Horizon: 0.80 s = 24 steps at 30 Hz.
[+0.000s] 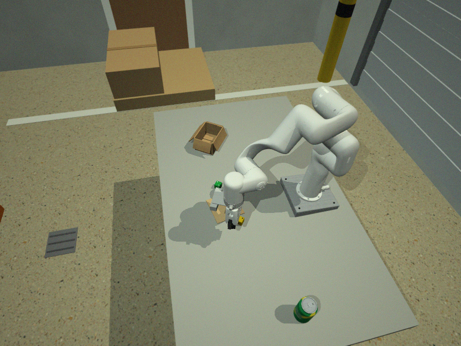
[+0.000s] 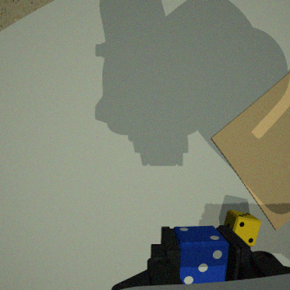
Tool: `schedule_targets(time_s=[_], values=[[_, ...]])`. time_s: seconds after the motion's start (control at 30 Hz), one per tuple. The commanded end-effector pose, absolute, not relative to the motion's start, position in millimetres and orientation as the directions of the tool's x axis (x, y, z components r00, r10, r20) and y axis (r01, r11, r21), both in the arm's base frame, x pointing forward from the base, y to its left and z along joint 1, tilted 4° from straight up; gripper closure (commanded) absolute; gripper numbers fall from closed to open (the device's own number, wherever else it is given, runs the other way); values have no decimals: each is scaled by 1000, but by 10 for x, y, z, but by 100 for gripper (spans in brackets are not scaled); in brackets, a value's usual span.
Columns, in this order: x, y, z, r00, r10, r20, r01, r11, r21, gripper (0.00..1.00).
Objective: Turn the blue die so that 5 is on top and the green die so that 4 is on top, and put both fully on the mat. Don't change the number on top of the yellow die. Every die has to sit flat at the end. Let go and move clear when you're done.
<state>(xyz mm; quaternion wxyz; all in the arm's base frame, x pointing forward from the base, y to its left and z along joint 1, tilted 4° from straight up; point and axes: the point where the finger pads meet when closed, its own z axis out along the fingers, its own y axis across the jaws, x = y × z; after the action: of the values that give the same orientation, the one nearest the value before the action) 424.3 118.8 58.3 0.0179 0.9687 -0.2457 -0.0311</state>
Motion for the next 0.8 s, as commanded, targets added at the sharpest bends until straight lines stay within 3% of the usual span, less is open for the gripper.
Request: schedule_targets(time_s=[0.0,0.37,0.77], values=[[4260,1193,590,816,-576,-43,-574,-817,52,73],[4268,1193,567,551,-835,-21,-832,-551,64,73],[4275,1194,546,254,-967,1,-965,-253,68,73]])
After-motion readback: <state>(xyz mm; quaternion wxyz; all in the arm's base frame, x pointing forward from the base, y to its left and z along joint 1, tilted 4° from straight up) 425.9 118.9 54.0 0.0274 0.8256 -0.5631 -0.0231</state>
